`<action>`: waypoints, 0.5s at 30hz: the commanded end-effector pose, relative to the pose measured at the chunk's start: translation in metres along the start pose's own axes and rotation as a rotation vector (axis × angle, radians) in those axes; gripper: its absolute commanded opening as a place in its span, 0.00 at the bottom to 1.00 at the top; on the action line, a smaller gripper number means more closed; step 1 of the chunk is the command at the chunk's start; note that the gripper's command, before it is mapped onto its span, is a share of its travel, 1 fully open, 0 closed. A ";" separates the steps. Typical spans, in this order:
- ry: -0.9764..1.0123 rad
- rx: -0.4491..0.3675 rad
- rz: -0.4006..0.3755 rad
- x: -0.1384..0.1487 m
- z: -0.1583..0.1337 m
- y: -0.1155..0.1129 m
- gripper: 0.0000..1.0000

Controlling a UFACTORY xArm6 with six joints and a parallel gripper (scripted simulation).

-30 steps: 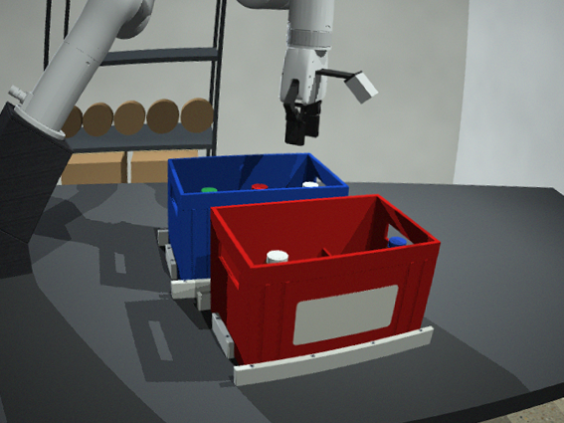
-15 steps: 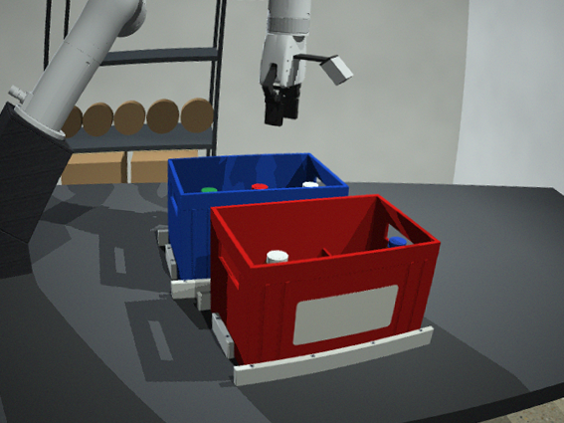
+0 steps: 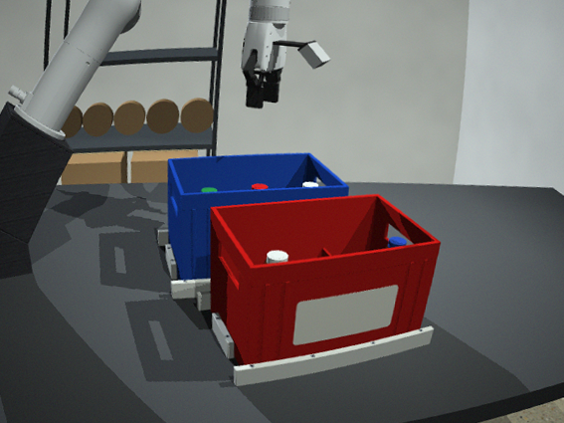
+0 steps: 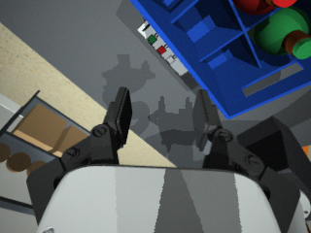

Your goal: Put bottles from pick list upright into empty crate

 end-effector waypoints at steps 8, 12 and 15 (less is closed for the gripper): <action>0.001 0.005 -0.005 -0.041 -0.040 -0.019 0.65; 0.001 0.005 -0.005 -0.047 -0.047 -0.022 0.65; 0.001 0.005 -0.005 -0.058 -0.057 -0.026 0.65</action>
Point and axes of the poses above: the point where the finger pads meet when closed, its own y axis out along the fingers, its own x axis across the jaws, z = x × y, the point moved 10 cm from there along -y, back along the fingers, and after that the axes turned 15 degrees about -y, right-handed, at the moved point
